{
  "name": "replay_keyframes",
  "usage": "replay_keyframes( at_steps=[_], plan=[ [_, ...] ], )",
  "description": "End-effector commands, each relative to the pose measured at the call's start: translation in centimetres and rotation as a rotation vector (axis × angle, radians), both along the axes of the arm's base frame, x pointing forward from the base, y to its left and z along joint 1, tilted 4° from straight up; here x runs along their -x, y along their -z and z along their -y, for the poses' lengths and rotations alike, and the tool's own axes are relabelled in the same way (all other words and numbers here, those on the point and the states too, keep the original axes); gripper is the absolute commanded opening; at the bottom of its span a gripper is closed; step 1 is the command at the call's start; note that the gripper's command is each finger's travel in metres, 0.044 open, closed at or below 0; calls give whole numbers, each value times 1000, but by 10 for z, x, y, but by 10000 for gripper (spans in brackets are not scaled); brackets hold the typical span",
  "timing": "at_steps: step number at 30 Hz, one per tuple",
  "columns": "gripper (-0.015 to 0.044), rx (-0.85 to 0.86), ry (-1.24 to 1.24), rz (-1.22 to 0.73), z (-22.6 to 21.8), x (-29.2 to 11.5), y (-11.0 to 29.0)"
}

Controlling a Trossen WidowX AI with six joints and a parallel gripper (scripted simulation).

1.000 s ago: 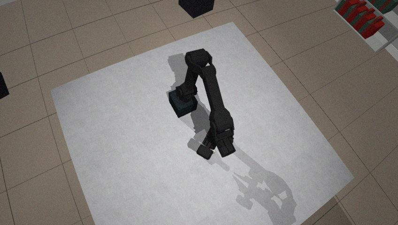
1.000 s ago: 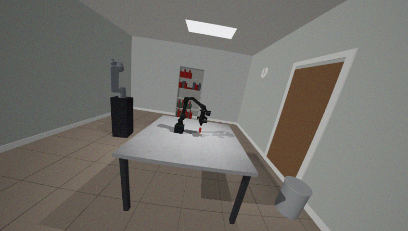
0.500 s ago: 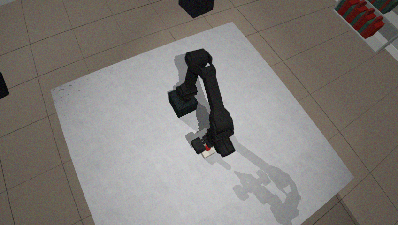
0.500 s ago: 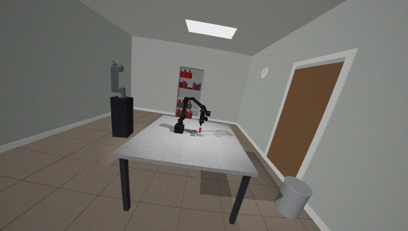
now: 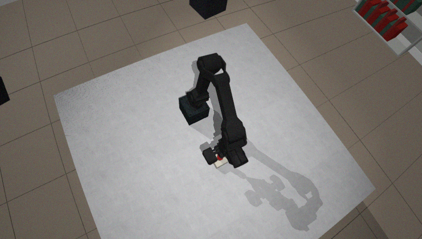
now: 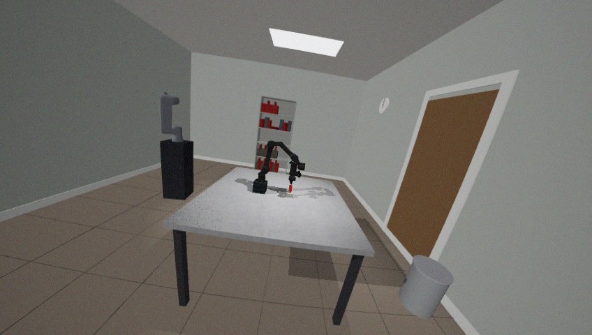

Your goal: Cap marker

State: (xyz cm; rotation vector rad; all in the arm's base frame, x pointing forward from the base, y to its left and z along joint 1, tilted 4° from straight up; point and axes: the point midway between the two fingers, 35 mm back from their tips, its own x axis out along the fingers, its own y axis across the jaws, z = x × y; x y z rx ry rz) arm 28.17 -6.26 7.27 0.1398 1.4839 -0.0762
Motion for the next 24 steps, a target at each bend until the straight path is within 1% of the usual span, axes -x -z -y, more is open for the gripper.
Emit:
replay_keyframes(
  at_steps=[1,10,19,21,24],
  plan=[
    [0,2,5,-4,0,0,7],
    [0,2,5,-4,0,-1,20],
    [0,6,1,8,1,-4,16],
    [0,6,1,7,1,-4,7],
    [0,5,1,4,3,-2,-36]
  ],
)
